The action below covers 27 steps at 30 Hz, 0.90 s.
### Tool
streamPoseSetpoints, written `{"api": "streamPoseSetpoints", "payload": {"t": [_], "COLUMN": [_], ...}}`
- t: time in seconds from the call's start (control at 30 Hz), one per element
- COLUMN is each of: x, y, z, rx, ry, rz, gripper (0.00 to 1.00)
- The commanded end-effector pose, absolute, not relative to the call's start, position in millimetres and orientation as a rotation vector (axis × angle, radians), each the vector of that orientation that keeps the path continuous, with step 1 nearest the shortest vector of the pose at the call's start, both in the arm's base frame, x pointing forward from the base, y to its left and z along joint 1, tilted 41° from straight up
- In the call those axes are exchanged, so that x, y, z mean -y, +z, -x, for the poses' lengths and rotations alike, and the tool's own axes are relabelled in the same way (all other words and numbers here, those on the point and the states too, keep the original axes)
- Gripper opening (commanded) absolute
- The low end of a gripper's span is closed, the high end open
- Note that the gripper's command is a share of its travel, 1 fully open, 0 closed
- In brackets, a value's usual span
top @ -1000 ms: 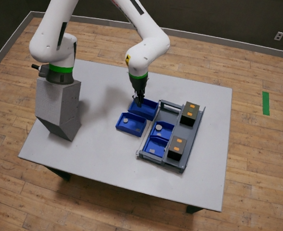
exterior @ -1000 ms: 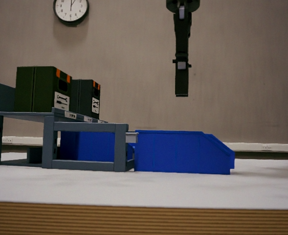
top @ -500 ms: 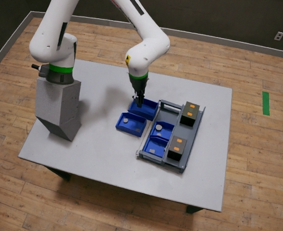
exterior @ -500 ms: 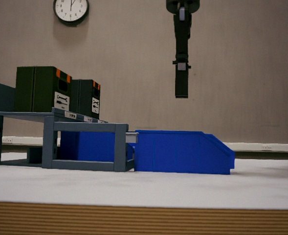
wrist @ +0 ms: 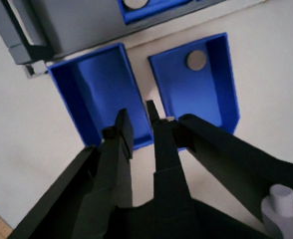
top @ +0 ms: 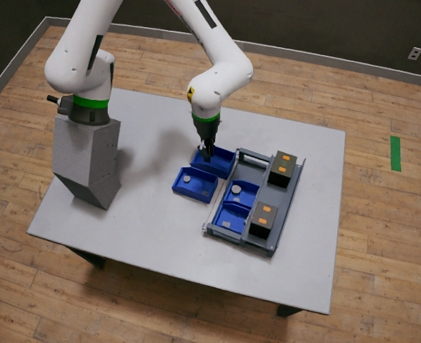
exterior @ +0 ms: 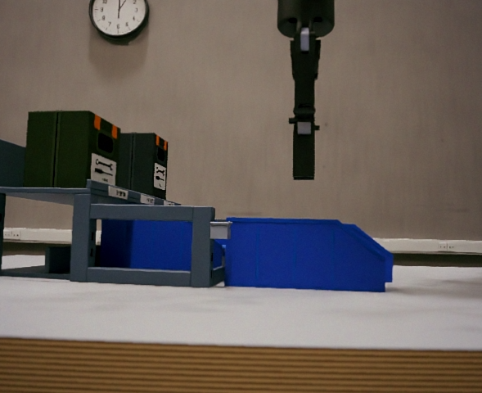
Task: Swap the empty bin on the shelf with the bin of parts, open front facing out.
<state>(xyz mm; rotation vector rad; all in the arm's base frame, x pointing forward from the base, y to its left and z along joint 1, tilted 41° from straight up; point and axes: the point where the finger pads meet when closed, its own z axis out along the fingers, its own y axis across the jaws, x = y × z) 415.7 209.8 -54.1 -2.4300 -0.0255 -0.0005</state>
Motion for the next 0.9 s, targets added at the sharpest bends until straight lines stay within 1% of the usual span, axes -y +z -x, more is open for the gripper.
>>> {"api": "streamPoseSetpoints", "payload": {"t": [0.0,0.87], "x": [-213.2,-236.0], "y": [-58.5,-86.8], "z": [-416.6,-417.3], "rx": [0.025,0.025], "ry": [-0.002,-0.002], "rz": [2.430,2.430], "gripper": [0.24,0.24]}}
